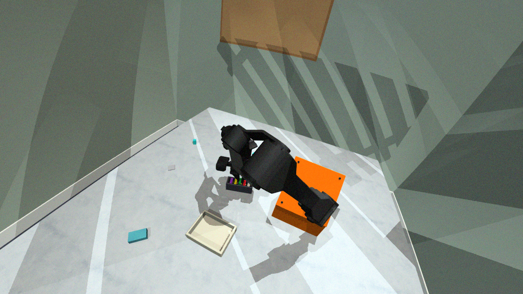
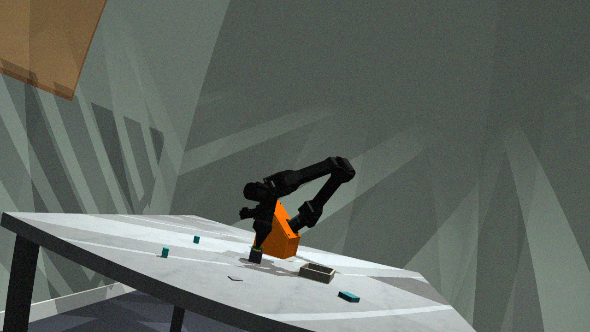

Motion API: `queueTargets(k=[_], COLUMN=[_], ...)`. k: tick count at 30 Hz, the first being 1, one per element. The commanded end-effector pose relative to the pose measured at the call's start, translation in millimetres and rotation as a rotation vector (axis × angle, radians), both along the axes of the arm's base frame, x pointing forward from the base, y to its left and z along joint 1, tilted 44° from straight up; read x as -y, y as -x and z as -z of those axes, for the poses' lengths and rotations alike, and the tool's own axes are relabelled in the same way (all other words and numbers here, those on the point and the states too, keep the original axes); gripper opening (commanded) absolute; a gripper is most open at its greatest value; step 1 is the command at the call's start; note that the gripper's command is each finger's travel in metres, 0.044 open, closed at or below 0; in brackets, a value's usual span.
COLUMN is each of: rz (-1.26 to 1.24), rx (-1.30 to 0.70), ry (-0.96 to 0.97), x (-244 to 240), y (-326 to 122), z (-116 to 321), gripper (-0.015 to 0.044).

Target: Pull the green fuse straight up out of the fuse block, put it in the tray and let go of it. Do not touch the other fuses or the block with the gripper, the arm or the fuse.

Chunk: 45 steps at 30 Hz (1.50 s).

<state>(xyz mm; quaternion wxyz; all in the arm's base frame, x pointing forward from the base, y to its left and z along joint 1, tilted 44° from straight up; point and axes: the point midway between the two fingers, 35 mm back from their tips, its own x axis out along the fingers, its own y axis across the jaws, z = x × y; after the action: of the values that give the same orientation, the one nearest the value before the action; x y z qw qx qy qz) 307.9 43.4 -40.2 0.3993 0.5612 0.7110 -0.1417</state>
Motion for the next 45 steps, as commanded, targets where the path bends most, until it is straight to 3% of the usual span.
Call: queueTargets(k=[1, 45], rz=[-0.003, -0.001], rx=[0.004, 0.001], ry=[0.002, 0.0], x=[1.7, 16.7], y=[-0.6, -1.4], z=[-2.0, -17.8], gripper=[0.0, 0.0])
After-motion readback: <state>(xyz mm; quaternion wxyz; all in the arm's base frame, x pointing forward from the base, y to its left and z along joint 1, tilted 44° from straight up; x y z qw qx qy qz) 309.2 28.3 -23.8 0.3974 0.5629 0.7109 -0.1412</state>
